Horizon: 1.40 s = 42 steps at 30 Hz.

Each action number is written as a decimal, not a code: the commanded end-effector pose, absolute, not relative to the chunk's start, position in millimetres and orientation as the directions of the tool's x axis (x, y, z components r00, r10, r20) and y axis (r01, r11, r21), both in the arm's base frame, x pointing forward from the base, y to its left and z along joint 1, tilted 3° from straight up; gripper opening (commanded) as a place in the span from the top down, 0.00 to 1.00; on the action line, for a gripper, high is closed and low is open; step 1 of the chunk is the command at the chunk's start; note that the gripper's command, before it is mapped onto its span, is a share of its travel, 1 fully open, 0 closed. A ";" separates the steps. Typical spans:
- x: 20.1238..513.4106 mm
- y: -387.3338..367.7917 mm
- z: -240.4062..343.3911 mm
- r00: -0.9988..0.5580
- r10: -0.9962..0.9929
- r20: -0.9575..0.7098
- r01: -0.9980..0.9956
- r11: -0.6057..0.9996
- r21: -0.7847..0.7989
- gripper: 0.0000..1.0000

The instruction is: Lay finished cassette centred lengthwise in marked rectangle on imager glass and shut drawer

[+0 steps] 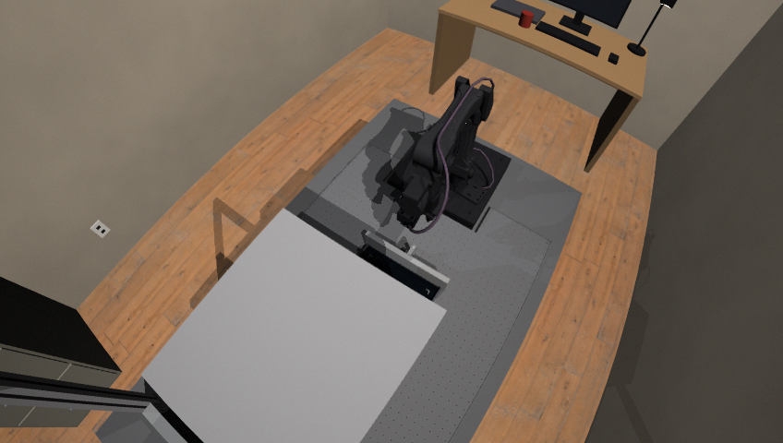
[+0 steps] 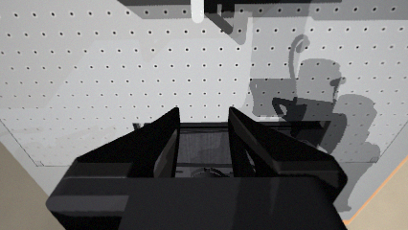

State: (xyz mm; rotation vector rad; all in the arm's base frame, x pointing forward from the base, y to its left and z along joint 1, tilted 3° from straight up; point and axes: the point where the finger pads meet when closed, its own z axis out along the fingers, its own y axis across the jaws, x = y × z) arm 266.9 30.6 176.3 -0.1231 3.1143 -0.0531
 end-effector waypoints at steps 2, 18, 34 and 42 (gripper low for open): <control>271.9 29.9 194.4 -0.992 -0.095 -0.083 -0.092 0.995 -0.038 0.65; 271.9 29.8 194.4 -0.992 -0.094 -0.083 -0.091 0.995 -0.038 0.65; 284.1 33.6 131.4 -0.940 -0.105 -0.323 -0.095 0.994 -0.045 0.65; 290.4 35.5 95.6 -0.952 -0.104 -0.289 -0.095 0.994 -0.046 0.65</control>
